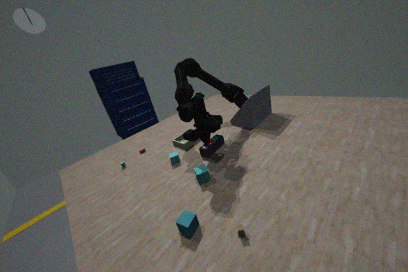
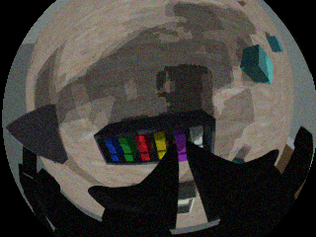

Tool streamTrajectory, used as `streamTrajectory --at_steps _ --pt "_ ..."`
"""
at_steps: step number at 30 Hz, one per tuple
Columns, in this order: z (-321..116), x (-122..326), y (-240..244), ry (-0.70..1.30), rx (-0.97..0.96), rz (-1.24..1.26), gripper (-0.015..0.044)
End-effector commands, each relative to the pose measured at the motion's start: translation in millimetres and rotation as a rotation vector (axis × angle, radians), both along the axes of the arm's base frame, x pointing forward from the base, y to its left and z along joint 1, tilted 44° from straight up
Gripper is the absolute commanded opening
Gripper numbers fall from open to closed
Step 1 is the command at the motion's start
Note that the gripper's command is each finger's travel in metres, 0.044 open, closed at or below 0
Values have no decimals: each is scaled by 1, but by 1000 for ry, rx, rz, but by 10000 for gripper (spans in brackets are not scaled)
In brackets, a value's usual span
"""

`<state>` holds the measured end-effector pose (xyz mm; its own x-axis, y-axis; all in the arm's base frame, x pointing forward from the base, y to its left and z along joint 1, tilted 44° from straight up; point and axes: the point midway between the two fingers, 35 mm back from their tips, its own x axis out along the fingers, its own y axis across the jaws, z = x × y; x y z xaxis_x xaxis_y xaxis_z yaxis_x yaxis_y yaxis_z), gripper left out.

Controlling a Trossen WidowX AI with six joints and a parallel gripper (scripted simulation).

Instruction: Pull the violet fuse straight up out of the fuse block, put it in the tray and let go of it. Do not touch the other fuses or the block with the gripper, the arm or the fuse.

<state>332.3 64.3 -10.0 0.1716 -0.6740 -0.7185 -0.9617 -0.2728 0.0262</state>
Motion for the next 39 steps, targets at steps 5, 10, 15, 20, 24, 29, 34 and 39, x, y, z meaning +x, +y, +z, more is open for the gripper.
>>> streamTrajectory --at_steps 5,10,15,20,24,29,34,39 --pt "3 -1 4 -3 4 -1 0" --pt "5 -1 6 -3 4 0 0" --pt "7 -1 8 -3 4 0 0" --pt "9 -2 9 -3 4 0 0" --pt "10 -2 11 -3 4 1 0" --pt "12 -3 12 -2 3 1 0" --pt "13 -3 14 -2 3 1 0" --pt "15 -4 15 -2 3 2 0"
